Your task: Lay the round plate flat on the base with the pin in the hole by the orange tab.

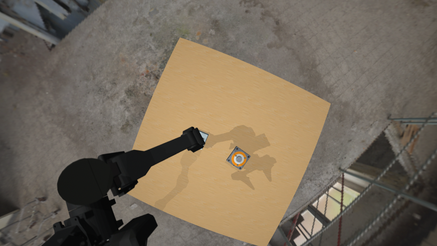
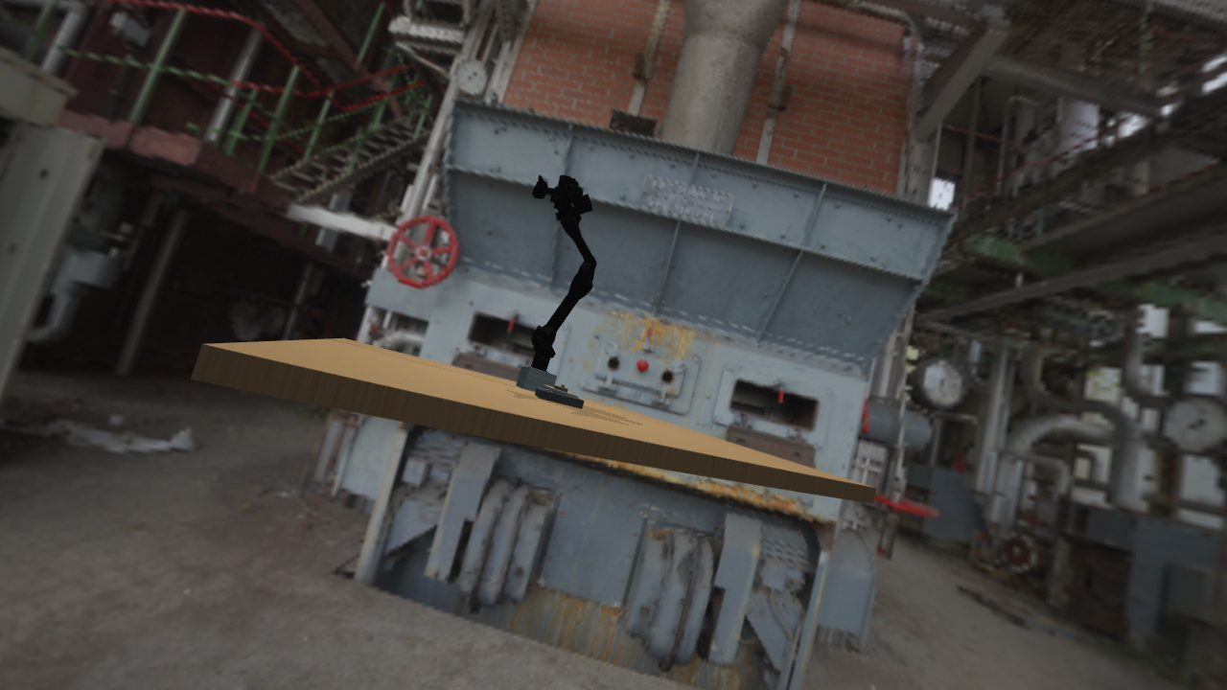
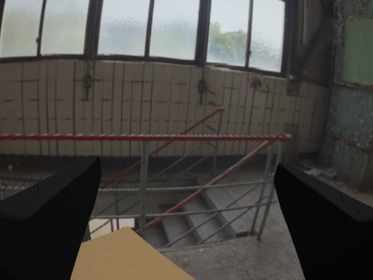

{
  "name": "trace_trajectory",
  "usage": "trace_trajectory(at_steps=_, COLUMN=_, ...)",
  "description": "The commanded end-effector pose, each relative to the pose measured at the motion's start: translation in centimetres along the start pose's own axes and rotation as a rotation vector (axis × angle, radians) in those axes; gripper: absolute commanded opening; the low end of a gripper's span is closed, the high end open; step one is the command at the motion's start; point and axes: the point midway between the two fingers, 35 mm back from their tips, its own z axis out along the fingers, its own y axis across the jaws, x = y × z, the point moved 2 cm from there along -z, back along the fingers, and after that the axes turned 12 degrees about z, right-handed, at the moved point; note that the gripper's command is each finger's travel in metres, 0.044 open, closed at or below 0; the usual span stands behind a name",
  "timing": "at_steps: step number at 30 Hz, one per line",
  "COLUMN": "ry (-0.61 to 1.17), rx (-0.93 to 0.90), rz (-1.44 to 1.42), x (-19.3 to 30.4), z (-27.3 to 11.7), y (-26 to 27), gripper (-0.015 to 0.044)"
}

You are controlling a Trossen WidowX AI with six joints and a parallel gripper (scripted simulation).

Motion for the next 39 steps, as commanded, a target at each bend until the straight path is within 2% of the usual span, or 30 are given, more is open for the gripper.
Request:
trace_trajectory(at_steps=1, ry=-0.007, rx=-0.002, rz=0.0, x=0.0, z=0.0, y=0.0, gripper=0.0374)
trace_trajectory(at_steps=5, ry=-0.081, rx=-0.067, rz=0.087, x=0.2, z=1.8, y=-2.2, gripper=0.0269)
trace_trajectory(at_steps=10, ry=-0.087, rx=-0.141, rz=0.242, x=2.1, z=5.2, y=-4.9, gripper=0.0137)
trace_trajectory(at_steps=15, ry=-0.032, rx=-0.202, rz=0.432, x=6.3, z=10.9, y=-6.7, gripper=0.0006)
trace_trajectory(at_steps=19, ry=0.01, rx=-0.207, rz=0.471, x=8.9, z=13.5, y=-6.7, gripper=0.0)
trace_trajectory(at_steps=24, ry=0.187, rx=-0.213, rz=0.602, x=16.5, z=19.6, y=-5.1, gripper=0.0)
trace_trajectory(at_steps=26, ry=0.216, rx=-0.213, rz=0.614, x=17.6, z=20.3, y=-4.7, gripper=0.0)
trace_trajectory(at_steps=30, ry=0.394, rx=-0.206, rz=0.655, x=24.3, z=23.4, y=-1.5, gripper=0.0)
trace_trajectory(at_steps=34, ry=0.516, rx=-0.216, rz=0.644, x=28.7, z=24.4, y=1.1, gripper=0.0)
trace_trajectory(at_steps=39, ry=0.767, rx=-0.225, rz=0.582, x=37.2, z=24.4, y=6.7, gripper=0.0)
